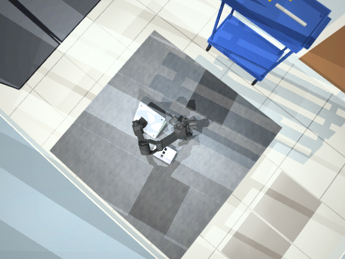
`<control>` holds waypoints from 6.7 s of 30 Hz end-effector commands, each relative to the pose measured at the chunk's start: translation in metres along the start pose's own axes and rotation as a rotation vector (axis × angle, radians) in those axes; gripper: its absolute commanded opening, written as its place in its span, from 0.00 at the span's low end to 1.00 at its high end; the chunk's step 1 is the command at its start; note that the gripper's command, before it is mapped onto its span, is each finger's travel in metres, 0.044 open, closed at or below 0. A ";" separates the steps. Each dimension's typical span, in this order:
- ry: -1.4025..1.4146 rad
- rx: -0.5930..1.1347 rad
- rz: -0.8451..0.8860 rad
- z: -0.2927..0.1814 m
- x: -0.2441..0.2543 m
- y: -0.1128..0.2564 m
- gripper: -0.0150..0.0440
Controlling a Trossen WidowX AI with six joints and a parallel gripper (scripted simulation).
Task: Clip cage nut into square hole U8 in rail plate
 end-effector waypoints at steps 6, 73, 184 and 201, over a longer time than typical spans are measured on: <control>0.000 0.000 0.000 0.000 0.000 0.004 0.30; -1.249 0.013 -0.009 -0.217 -0.015 0.095 0.30; -1.250 0.005 0.000 -0.218 -0.015 0.044 0.30; -1.250 0.014 -0.009 -0.215 -0.015 0.043 0.30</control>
Point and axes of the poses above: the point midway between the two fingers, 35 mm back from their tips, its own y axis back along the fingers, its own x axis across the jaws, z = x × y, the point moved 4 cm from there along y, back along the fingers, and after that the axes turned 9 degrees about y, right-handed, at the moved point
